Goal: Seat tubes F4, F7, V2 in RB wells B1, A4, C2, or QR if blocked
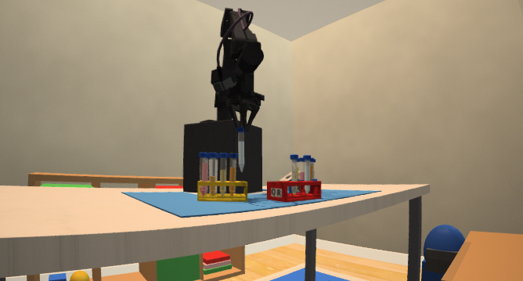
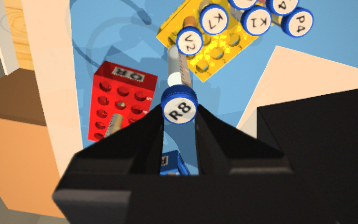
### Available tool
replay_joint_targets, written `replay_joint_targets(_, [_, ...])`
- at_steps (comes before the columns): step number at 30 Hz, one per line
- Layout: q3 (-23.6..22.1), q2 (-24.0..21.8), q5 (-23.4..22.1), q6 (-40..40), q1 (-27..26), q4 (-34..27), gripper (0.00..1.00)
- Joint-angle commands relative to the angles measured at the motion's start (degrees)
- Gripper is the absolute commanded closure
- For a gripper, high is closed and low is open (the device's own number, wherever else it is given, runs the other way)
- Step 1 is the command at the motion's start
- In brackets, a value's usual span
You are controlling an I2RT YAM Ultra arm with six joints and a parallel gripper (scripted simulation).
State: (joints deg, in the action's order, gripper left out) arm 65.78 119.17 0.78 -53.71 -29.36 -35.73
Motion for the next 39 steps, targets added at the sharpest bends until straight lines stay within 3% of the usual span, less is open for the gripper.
replay_joint_targets(1, [-0.2, 0.4, 0.0, 0.4, -0.5, 1.0, 1.00])
replay_joint_targets(39, [-1.5, 2.2, 0.0, 0.5, -0.8, 3.3, 1.00])
